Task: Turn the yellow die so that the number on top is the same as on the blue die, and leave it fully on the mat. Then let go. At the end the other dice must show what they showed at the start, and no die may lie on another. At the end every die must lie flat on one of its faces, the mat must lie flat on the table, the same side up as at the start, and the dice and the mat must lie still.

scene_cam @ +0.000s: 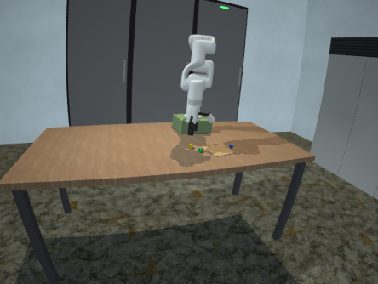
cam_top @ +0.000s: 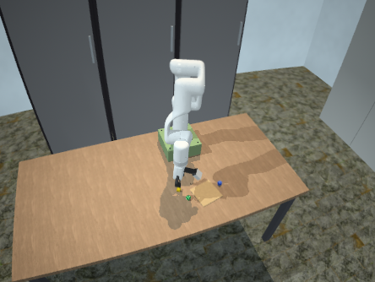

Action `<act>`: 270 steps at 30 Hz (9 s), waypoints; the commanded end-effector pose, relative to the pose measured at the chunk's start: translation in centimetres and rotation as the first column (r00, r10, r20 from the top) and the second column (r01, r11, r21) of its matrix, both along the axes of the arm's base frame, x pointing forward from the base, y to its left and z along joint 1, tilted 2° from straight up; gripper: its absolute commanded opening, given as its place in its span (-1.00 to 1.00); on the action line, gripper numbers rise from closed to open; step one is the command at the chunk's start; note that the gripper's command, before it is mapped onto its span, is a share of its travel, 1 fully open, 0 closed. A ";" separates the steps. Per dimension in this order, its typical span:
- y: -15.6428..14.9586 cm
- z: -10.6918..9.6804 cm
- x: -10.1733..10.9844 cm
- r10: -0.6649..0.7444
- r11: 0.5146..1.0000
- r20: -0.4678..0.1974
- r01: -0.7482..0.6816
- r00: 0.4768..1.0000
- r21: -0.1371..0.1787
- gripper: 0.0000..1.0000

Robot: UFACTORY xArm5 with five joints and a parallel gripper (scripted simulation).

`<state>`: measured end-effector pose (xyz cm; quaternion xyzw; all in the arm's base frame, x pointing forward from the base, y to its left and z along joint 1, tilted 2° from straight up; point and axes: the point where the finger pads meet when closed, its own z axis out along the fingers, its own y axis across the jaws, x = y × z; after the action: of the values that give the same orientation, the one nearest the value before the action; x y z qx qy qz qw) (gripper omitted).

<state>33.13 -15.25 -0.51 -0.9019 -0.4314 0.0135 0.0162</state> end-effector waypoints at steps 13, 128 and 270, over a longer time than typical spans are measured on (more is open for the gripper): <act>-0.2 0.0 0.4 0.000 1.000 0.008 0.000 1.000 -0.004 -0.28; -0.1 -5.1 0.2 0.000 1.000 0.008 0.000 1.000 -0.004 -0.28; -0.1 -5.1 0.2 0.000 1.000 0.008 0.000 1.000 -0.004 -0.28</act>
<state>33.25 -15.28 -5.73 -0.9020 -0.4313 0.0115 0.0139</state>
